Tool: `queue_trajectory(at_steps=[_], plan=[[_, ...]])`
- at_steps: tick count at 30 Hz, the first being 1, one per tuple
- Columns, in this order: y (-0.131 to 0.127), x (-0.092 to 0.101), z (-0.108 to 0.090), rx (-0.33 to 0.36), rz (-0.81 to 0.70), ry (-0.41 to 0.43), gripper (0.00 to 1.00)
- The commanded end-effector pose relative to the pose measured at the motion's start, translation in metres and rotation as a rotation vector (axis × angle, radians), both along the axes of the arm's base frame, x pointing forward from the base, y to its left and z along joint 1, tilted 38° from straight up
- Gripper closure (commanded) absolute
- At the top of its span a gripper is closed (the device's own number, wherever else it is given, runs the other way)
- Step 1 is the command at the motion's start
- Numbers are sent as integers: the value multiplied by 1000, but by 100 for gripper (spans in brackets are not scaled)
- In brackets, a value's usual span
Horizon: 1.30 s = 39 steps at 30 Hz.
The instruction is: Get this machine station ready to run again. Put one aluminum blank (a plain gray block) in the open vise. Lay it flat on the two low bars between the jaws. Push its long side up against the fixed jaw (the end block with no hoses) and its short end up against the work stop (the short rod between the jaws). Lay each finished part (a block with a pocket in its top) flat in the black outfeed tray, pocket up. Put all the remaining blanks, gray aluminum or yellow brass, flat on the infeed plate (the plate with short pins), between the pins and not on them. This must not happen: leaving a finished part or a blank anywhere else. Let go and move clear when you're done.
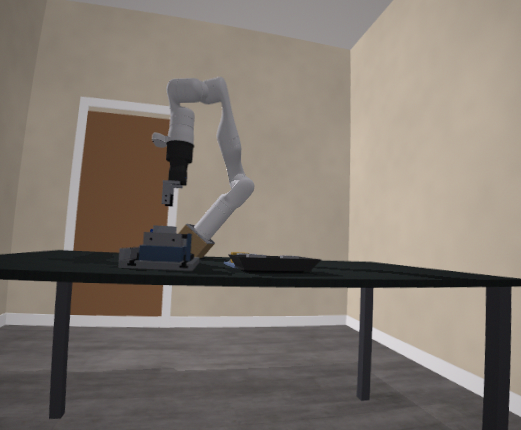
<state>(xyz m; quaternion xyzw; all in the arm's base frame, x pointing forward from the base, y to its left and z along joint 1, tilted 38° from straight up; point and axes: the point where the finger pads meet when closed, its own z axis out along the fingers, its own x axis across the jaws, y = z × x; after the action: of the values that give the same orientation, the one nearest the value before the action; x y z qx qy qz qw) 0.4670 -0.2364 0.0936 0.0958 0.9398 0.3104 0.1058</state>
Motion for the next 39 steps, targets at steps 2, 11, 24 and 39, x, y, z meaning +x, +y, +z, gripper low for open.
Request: queue_trajectory(at_steps=[2,11,24,39], plan=[[-4,0,3,-4,-5,-3,0],[-5,-1,4,-4,-5,-3,100],[-5,-1,4,-4,-5,-3,100],[-5,-1,4,-4,-5,-3,100]])
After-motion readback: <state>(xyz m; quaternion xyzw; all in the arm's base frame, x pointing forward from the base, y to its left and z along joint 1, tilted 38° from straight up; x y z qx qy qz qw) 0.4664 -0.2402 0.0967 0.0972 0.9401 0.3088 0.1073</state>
